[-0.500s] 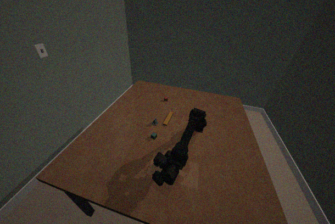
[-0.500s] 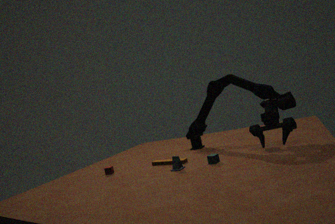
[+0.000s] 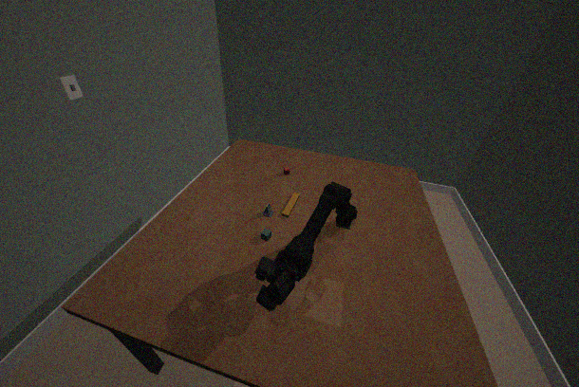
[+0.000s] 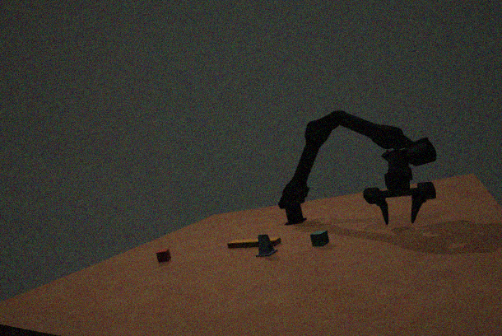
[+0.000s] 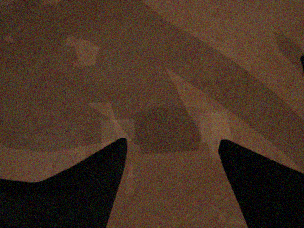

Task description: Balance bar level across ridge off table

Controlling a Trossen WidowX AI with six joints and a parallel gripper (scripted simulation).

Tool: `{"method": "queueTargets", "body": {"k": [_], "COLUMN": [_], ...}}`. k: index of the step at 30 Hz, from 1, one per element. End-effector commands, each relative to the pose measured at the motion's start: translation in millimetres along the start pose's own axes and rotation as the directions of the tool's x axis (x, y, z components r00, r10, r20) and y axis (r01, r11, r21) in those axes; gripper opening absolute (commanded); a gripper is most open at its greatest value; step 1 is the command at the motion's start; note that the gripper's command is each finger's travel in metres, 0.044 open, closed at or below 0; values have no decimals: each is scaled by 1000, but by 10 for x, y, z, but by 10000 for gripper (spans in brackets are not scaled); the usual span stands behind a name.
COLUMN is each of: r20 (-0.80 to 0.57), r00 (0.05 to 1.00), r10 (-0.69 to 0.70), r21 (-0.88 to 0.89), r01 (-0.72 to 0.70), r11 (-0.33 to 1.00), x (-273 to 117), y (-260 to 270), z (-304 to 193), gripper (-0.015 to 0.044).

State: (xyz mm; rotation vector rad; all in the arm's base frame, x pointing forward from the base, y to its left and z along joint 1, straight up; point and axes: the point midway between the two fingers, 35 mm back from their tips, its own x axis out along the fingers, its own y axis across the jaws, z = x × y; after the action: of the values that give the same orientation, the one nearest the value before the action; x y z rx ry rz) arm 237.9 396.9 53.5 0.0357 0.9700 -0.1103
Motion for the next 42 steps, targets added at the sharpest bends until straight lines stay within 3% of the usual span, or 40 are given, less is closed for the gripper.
{"method": "queueTargets", "body": {"k": [1, 21, 42], "r20": [-25, -145, -298], "r00": [1000, 982, 939], "r10": [-8, -121, -172], "r21": [-62, -385, -662], "r01": [6, 57, -73], "r11": [998, 921, 746], "x": [28, 338, 490], "y": [-81, -1012, -2116], "z": [94, 854, 1289], "gripper": [315, 315, 315]}}
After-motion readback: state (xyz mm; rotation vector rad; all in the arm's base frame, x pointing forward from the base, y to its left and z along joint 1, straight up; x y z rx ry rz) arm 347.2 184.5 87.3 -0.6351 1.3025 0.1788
